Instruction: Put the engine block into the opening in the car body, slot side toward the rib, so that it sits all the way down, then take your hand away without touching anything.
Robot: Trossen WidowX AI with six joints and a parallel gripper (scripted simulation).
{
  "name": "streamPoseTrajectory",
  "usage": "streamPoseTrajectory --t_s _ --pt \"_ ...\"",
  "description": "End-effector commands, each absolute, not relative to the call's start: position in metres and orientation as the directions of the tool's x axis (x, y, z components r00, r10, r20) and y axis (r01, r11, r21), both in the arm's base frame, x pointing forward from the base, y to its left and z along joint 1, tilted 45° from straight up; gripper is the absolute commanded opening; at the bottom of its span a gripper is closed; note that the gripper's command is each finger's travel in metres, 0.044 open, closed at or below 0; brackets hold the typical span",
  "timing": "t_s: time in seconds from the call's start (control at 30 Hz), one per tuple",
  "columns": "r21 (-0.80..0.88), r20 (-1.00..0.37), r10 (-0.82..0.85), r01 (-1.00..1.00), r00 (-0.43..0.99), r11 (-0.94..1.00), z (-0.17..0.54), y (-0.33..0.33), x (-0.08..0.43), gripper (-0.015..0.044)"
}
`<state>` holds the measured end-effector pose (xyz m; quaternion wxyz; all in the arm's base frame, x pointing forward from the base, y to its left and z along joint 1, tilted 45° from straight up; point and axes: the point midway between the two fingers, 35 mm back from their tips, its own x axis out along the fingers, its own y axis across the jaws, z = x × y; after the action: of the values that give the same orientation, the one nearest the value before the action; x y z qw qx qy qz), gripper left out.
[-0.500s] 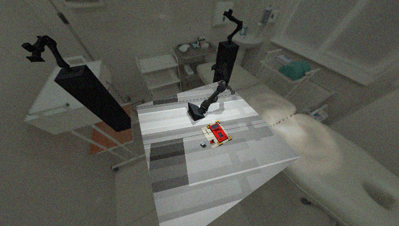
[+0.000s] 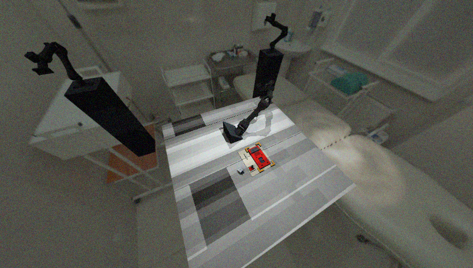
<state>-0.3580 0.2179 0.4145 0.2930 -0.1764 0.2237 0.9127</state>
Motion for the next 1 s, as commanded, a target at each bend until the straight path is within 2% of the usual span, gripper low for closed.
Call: streamPoseTrajectory --t_s 0.0,0.6,0.97 --pt "0.326 -0.43 0.536 -0.679 -0.726 -0.658 0.421 0.246 -0.331 0.044" --pt "0.402 -0.356 0.859 -0.89 -0.369 -0.216 0.434 0.36 -0.163 0.044" --pt "0.302 -0.379 0.921 -0.953 -0.093 0.028 0.421 0.393 -0.044 0.044"
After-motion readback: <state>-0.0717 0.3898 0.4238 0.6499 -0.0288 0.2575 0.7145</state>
